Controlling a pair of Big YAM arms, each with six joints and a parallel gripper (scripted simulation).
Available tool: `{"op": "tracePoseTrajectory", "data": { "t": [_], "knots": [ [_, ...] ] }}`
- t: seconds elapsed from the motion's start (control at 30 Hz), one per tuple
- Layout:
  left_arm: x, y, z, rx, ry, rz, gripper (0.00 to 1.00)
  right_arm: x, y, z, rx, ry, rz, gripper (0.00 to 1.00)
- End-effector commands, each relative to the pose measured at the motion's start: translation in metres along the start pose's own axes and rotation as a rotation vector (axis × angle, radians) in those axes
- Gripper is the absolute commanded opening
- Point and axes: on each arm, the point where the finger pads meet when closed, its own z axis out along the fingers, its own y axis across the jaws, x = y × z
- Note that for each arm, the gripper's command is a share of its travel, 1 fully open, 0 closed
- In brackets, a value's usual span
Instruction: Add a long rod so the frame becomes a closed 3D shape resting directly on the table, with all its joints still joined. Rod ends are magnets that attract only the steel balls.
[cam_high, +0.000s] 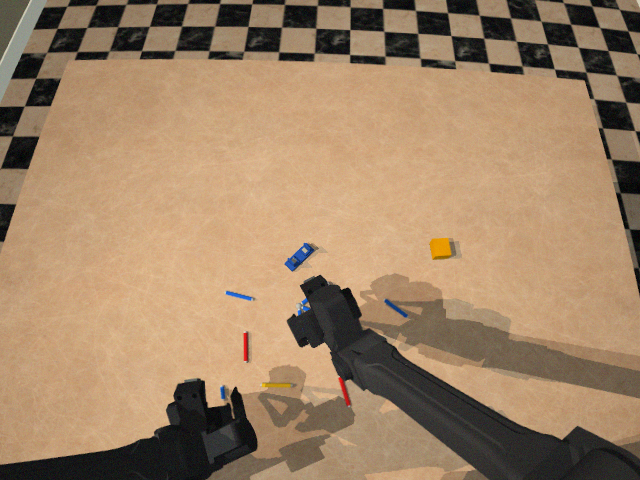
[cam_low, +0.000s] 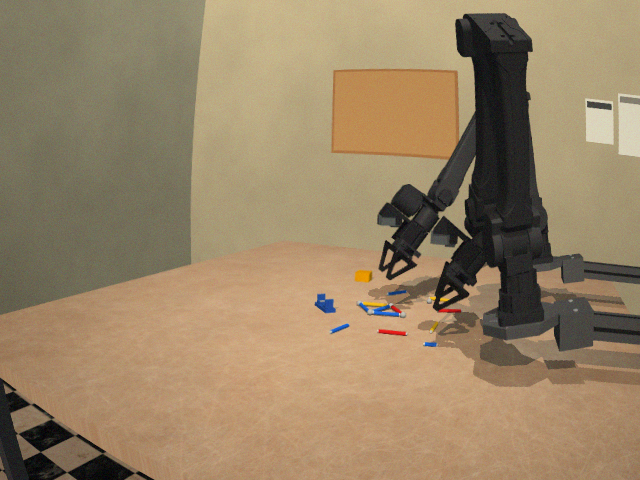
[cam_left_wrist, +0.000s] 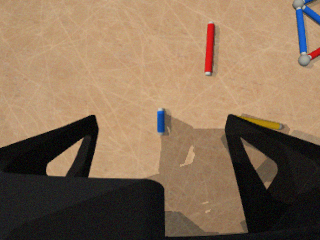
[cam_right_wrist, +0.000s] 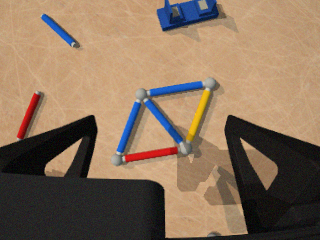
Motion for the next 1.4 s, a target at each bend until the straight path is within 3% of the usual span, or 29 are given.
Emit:
{"op": "tracePoseTrajectory", "data": {
  "t": [0.0,0.17,0.4,0.53,0.6,0.63,0.77,0.9,1.1,1.17,1.37],
  "knots": [
    [0.001,0.001,0.001,-0.014,0.001,0.004,1.0,-0.001,-0.002,-0.007,0.003,-0.015,-0.017,1.0],
    [-0.001,-0.001,0.0,-0.002,-0.001,-0.002,1.0,0.007,0.014,-0.03,-0.034,-0.022,-0.062,1.0],
    [0.0,0.0,0.003,0.015,-0.002,0.106,1.0,0.02,0.048,-0.103,-0.124,-0.092,-0.144,1.0],
    [-0.002,-0.016,0.002,0.096,-0.013,0.244,1.0,0.028,0.072,-0.155,-0.19,-0.149,-0.176,1.0],
    [-0.002,-0.016,0.002,0.096,-0.013,0.244,1.0,0.028,0.072,-0.155,-0.19,-0.149,-0.176,1.0],
    [-0.003,-0.02,0.002,0.119,-0.016,0.285,1.0,0.018,0.078,-0.17,-0.207,-0.184,-0.184,1.0],
    [-0.002,-0.039,0.004,0.216,-0.021,0.441,1.0,0.038,0.097,-0.21,-0.267,-0.216,-0.234,1.0],
    [-0.005,-0.064,0.004,0.315,-0.032,0.574,1.0,0.022,0.114,-0.257,-0.32,-0.294,-0.258,1.0],
    [-0.012,-0.098,0.004,0.456,-0.049,0.748,1.0,0.03,0.134,-0.302,-0.383,-0.34,-0.299,1.0],
    [-0.012,-0.098,0.004,0.456,-0.049,0.748,1.0,0.03,0.134,-0.302,-0.383,-0.34,-0.299,1.0],
    [-0.011,-0.117,0.004,0.563,-0.036,0.844,1.0,0.035,0.147,-0.335,-0.422,-0.377,-0.335,1.0]
  ]
}}
